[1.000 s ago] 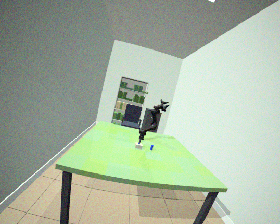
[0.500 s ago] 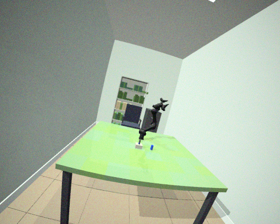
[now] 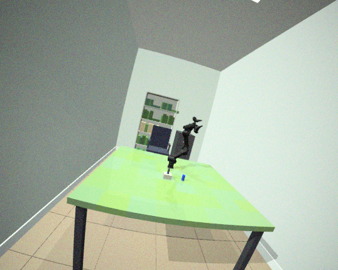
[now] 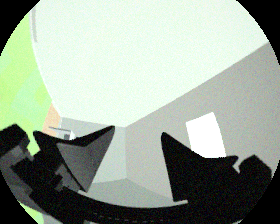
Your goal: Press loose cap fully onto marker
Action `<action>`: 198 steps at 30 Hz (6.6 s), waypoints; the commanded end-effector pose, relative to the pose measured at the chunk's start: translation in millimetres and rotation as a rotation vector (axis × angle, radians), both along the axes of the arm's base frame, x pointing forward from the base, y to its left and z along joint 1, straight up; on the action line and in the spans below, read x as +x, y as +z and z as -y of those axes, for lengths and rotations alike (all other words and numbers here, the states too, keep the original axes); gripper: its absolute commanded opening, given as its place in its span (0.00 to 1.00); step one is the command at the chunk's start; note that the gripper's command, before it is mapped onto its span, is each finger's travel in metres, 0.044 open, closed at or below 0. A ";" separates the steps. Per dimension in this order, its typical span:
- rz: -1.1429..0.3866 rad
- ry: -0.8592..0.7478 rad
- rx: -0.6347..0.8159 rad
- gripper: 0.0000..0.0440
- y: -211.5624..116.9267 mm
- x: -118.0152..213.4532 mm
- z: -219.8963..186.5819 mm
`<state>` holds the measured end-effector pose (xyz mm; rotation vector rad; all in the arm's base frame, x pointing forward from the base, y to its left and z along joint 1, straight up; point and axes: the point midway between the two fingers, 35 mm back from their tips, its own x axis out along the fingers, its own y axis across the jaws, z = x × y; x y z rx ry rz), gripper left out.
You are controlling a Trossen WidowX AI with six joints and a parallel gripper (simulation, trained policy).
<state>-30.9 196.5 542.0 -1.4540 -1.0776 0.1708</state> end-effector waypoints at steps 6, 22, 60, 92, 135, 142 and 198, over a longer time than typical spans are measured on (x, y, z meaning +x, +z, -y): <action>-0.092 -0.026 0.000 0.74 -1.7 18.6 13.2; -0.247 -0.036 0.012 0.74 -9.2 49.0 35.9; -0.576 0.026 0.040 0.74 -43.2 113.6 78.3; -0.834 0.086 0.070 0.74 -83.8 169.6 104.5; -1.211 0.101 0.023 0.73 -162.4 243.9 122.8; -1.275 0.093 -0.002 0.73 -177.5 254.5 124.4; -1.691 -0.043 -0.390 0.73 -294.9 319.0 137.2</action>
